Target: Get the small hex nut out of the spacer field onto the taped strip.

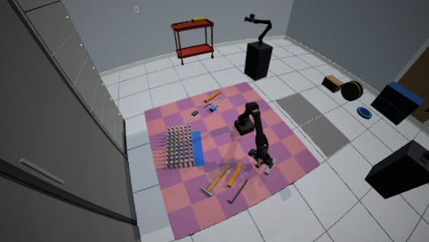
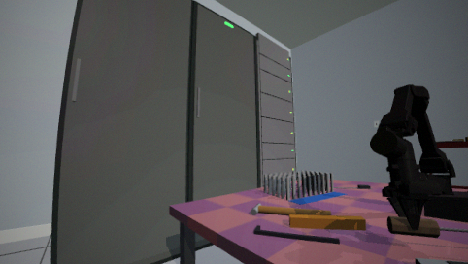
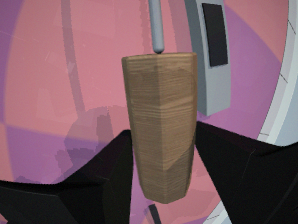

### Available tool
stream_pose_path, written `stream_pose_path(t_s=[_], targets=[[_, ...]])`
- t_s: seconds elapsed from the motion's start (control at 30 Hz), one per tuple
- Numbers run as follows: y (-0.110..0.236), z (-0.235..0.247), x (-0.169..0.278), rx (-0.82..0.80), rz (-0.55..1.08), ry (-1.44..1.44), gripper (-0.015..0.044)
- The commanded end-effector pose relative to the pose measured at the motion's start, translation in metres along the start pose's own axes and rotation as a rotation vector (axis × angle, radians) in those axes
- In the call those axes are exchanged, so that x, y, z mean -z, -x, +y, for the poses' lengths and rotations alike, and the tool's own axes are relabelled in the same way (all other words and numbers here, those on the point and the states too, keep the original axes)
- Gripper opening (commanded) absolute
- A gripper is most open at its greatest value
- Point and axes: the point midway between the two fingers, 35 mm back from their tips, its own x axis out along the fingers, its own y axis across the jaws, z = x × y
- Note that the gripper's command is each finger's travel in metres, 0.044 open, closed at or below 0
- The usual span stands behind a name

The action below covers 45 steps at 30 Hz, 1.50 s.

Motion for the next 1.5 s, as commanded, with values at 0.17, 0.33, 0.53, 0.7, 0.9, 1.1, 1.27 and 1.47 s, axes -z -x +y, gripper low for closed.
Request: stream_pose_path(t_s=[0.17,0.33,0.53,0.7,0.9,1.1,1.27,1.47], targets=[[-0.016,0.006,-0.001,-0.005,-0.001,-0.001,0.0],[-0.024,0.008,-0.001,-0.003,-0.001,0.0,0.0],[-0.034,0.011,-0.001,-0.001,0.001,-0.001,0.0],[-0.041,0.013,-0.001,0.003,0.004,-0.002,0.0],[-0.039,0.011,0.0,0.013,0.009,-0.004,0.0026],[-0.039,0.011,0.0,0.013,0.009,-0.004,0.0184],[-0.039,0.011,0.0,0.013,0.009,-0.004,0.0315],[-0.028,0.007,0.001,0.013,0.009,-0.004,0.044]])
